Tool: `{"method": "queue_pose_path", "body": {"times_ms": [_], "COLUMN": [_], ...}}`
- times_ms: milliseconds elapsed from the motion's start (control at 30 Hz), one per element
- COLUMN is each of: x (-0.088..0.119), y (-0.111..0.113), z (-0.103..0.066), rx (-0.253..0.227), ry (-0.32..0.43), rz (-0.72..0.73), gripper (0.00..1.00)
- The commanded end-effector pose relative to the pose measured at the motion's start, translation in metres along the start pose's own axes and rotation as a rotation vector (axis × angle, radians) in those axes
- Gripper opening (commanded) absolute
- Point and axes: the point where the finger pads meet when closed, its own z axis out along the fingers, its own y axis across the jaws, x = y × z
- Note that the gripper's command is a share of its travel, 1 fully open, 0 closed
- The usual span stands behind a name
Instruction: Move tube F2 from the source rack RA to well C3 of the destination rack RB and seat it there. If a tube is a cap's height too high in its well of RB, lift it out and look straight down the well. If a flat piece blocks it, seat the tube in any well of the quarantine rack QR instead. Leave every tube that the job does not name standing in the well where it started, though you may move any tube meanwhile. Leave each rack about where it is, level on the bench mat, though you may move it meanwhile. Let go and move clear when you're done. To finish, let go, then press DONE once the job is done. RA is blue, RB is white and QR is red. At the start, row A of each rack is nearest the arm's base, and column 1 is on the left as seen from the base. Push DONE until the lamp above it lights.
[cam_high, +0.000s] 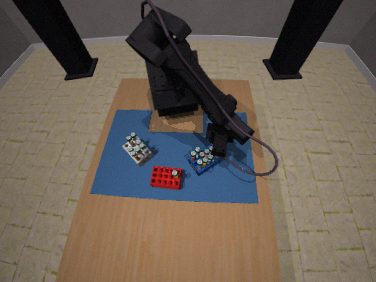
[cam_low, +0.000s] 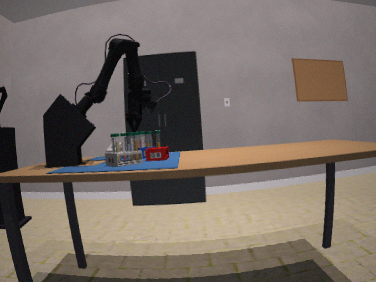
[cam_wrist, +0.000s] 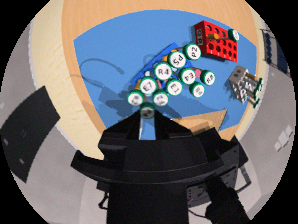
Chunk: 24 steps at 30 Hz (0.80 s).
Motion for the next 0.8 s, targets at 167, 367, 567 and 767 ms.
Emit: {"method": "queue_pose_path", "body": {"times_ms": [167, 367, 567, 767], "x": [-0.009, -0.009, -0.009, -0.009], "y": [0.009, 0.008, 0.008, 0.007], "z": [-0.018, -0.025, -0.029, -0.035], "rx": [-0.026, -0.026, -0.026, -0.026], "ry": [-0.025, -0.024, -0.024, -0.024], "rz": [0.012, 0.013, 0.013, 0.013], "gripper": [0.0, 0.0, 0.0, 0.0]}}
